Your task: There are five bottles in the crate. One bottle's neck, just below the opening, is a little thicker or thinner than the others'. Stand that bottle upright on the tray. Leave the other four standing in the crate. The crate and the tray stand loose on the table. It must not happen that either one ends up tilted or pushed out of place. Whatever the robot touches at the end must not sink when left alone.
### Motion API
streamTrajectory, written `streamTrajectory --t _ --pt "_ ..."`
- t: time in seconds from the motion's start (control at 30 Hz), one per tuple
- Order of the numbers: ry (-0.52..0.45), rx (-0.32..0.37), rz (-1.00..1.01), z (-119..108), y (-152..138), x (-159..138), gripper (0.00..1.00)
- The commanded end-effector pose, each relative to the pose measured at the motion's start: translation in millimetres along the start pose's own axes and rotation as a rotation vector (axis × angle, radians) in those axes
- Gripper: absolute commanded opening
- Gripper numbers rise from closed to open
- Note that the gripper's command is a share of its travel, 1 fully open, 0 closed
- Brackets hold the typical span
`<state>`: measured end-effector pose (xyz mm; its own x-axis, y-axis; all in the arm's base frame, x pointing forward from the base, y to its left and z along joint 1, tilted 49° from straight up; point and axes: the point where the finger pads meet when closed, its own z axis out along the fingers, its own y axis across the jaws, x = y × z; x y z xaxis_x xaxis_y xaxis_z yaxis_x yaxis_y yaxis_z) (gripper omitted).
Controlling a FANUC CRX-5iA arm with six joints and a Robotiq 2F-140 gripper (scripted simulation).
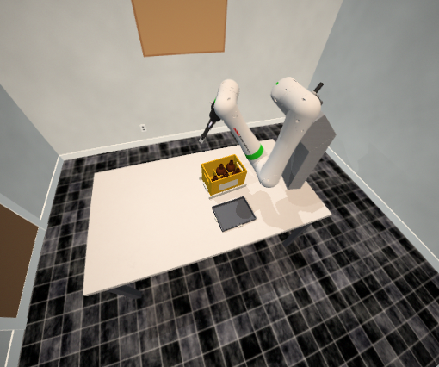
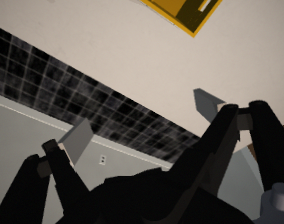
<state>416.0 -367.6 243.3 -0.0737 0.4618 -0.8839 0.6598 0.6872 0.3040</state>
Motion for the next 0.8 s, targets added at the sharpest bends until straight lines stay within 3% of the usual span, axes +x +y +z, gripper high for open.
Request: streamTrajectory --t 0.0,0.07,0.13,0.2,0.4,0.7,0.73,0.77 --pt "0.093 -0.026 0.008 11.0 17.2 38.7 1.0" --pt "0.145 -0.036 0.011 15.0 25.4 59.9 1.0" --pt "0.145 -0.036 0.011 15.0 25.4 59.9 1.0" --pt "0.233 -0.048 0.013 19.5 38.0 96.0 1.0" --pt "0.371 -0.056 0.01 20.5 54.4 152.8 1.0" --pt "0.404 -0.056 0.008 19.7 57.7 166.3 1.0" --pt "0.404 -0.056 0.008 19.7 57.7 166.3 0.1" --pt "0.404 -0.056 0.008 19.7 57.7 166.3 0.1"
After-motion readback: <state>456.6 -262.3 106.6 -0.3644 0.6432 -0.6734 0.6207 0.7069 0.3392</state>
